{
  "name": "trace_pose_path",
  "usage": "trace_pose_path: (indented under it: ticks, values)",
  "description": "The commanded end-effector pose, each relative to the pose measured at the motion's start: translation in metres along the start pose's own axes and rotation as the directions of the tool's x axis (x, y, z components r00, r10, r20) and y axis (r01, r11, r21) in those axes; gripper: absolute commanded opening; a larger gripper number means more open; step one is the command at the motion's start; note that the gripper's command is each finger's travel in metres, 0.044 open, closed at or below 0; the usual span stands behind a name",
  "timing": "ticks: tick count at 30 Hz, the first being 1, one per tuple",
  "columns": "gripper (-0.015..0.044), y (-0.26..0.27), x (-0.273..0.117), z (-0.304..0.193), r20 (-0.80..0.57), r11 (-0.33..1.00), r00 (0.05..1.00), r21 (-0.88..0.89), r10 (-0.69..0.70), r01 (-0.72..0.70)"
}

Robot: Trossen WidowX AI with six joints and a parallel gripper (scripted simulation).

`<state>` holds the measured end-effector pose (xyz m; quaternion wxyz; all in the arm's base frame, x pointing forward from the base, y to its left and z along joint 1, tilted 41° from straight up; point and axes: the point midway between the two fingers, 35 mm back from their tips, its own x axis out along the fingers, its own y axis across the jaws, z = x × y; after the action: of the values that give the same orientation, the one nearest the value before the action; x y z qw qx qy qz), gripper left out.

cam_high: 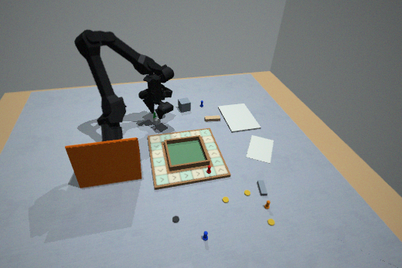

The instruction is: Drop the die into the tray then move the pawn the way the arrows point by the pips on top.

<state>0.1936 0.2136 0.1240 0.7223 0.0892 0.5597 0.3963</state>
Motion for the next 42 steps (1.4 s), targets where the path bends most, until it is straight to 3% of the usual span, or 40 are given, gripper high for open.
trace_pose_path:
  ticks: [1, 16, 22, 30, 33, 42]
  values:
    - [0.0275, -0.002, 0.009, -0.002, -0.008, 1.000, 1.000, 0.007, -0.005, 0.005]
    - [0.0275, -0.002, 0.030, -0.003, -0.008, 1.000, 1.000, 0.008, -0.003, 0.003]
    - [0.0118, -0.002, 0.030, -0.003, -0.008, 1.000, 1.000, 0.008, -0.003, 0.003]
    - [0.0064, -0.002, 0.030, -0.003, -0.008, 1.000, 1.000, 0.008, -0.003, 0.003]
    - [0.0000, -0.003, 0.027, -0.002, -0.008, 1.000, 1.000, 0.007, -0.005, 0.005]
    - [0.0000, -0.004, -0.026, 0.006, -0.014, 1.000, 1.000, 0.004, -0.014, 0.014]
